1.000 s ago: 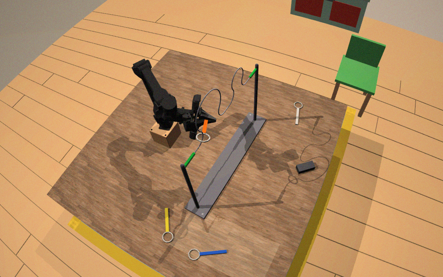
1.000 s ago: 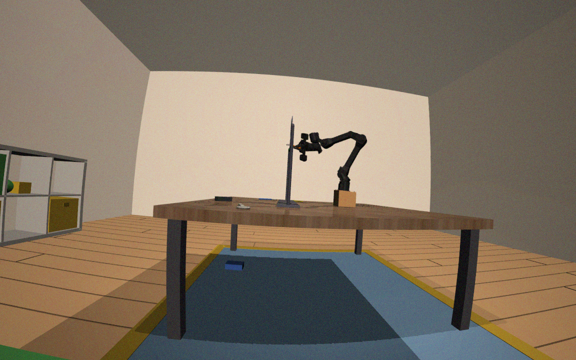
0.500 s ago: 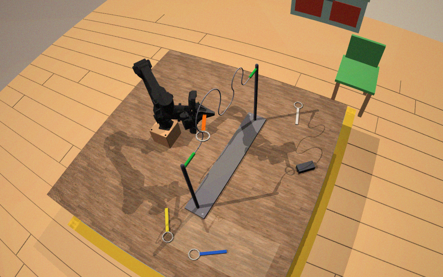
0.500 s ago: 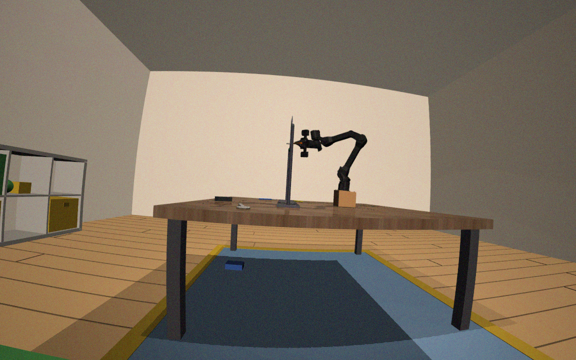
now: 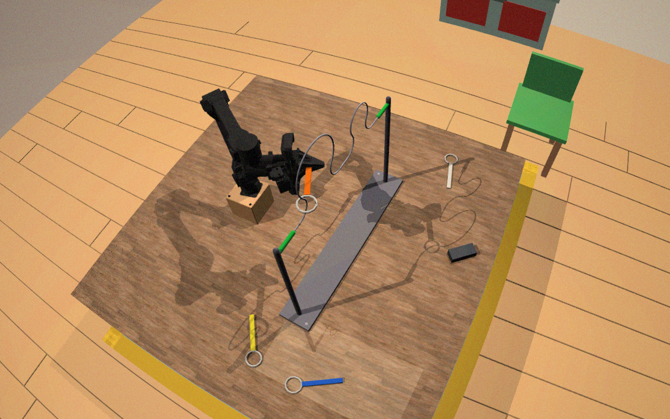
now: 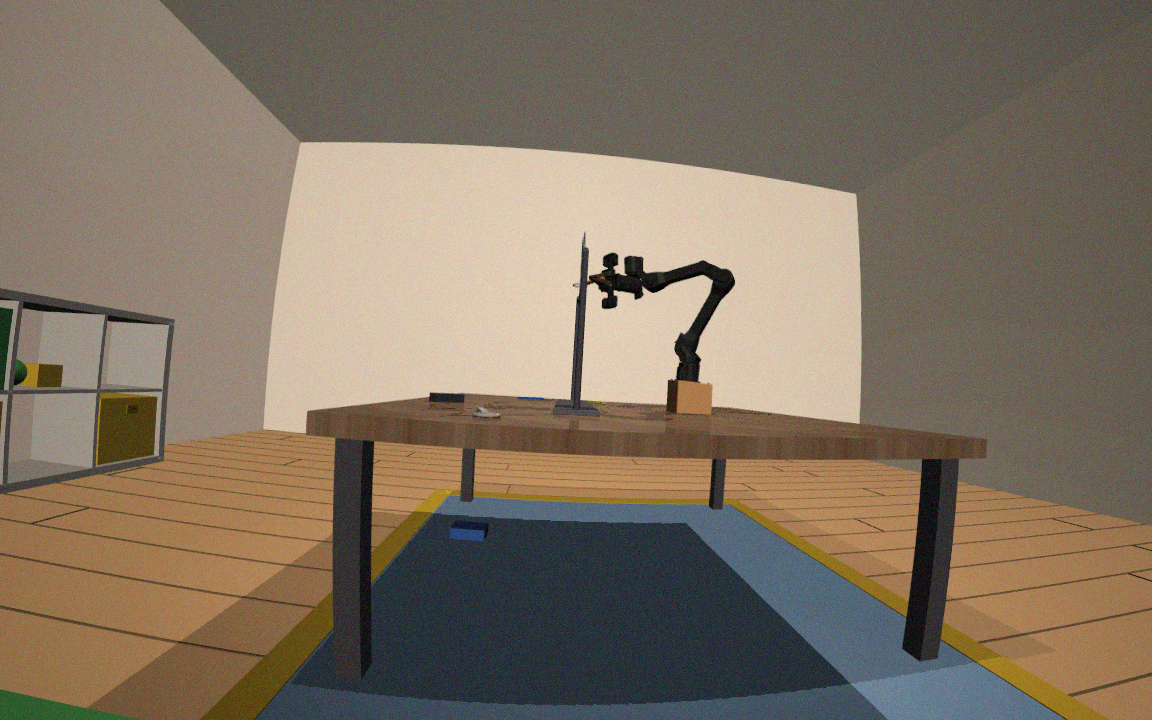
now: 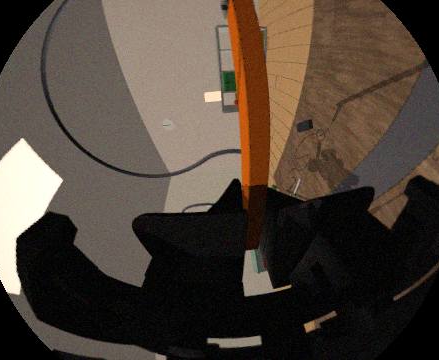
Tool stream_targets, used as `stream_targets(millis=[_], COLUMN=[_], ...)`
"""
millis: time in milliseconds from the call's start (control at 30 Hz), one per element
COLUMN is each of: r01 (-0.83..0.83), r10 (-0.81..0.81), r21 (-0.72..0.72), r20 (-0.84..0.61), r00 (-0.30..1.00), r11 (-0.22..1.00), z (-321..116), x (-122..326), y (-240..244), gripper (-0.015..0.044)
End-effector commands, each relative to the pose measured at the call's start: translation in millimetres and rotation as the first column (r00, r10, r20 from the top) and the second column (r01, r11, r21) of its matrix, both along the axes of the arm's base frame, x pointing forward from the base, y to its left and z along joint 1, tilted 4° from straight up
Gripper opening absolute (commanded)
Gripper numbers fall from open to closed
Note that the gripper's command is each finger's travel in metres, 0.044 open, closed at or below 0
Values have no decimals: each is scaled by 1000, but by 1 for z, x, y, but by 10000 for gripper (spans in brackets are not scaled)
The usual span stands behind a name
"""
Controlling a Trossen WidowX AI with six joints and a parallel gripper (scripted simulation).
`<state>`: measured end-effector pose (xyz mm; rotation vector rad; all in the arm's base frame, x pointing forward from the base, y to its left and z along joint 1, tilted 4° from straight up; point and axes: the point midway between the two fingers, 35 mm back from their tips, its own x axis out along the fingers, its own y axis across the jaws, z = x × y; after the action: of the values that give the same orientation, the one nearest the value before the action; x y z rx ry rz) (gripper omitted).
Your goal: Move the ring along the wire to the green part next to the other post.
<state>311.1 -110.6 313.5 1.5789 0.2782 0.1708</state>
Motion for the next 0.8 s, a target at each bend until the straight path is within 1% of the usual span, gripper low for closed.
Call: stream_targets(millis=[0,767], r01=[-3,-3], r10=[2,-23], r21=[43,332], r20=[19,74], r00=[1000,997], r11=[999,943], z=[12,59], x=[0,0], y=[1,-10], gripper=[-150,-150])
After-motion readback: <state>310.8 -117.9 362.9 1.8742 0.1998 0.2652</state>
